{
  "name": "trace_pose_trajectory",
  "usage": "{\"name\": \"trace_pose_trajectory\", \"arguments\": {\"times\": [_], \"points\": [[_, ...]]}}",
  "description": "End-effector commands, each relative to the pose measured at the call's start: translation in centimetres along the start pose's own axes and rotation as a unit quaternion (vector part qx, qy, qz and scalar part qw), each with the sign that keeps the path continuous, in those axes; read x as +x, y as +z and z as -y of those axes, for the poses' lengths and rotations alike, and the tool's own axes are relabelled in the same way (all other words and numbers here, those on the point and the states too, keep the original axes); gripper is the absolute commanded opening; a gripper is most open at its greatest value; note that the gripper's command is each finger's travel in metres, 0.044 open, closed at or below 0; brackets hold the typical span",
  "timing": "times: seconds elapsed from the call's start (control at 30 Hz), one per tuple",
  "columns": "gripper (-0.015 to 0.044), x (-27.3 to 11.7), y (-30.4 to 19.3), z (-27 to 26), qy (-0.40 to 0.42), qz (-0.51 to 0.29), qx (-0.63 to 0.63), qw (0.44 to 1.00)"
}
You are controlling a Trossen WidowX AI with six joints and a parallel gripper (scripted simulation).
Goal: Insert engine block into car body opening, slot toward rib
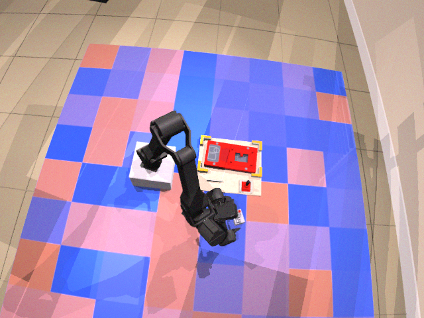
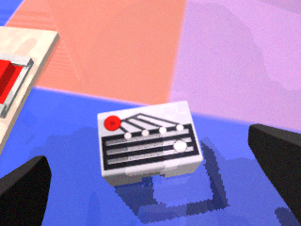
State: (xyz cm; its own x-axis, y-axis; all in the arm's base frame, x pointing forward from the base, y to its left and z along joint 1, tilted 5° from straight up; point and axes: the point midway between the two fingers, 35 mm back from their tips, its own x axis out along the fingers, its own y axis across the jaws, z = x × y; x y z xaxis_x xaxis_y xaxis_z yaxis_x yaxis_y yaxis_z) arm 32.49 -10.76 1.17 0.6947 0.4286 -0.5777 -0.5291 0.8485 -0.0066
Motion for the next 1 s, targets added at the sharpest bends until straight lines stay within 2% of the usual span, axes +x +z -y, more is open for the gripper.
{"name": "trace_pose_trajectory", "arguments": {"times": [0.0,0.5,0.97], "points": [[0.044,0.1,0.0,0.1,0.0,-0.005,-0.006,1.0],[0.044,1.4,0.4,0.8,0.032,-0.108,-0.187,0.976],[0.044,1.8,1.2,0.9,0.096,-0.194,-0.359,0.908]]}}
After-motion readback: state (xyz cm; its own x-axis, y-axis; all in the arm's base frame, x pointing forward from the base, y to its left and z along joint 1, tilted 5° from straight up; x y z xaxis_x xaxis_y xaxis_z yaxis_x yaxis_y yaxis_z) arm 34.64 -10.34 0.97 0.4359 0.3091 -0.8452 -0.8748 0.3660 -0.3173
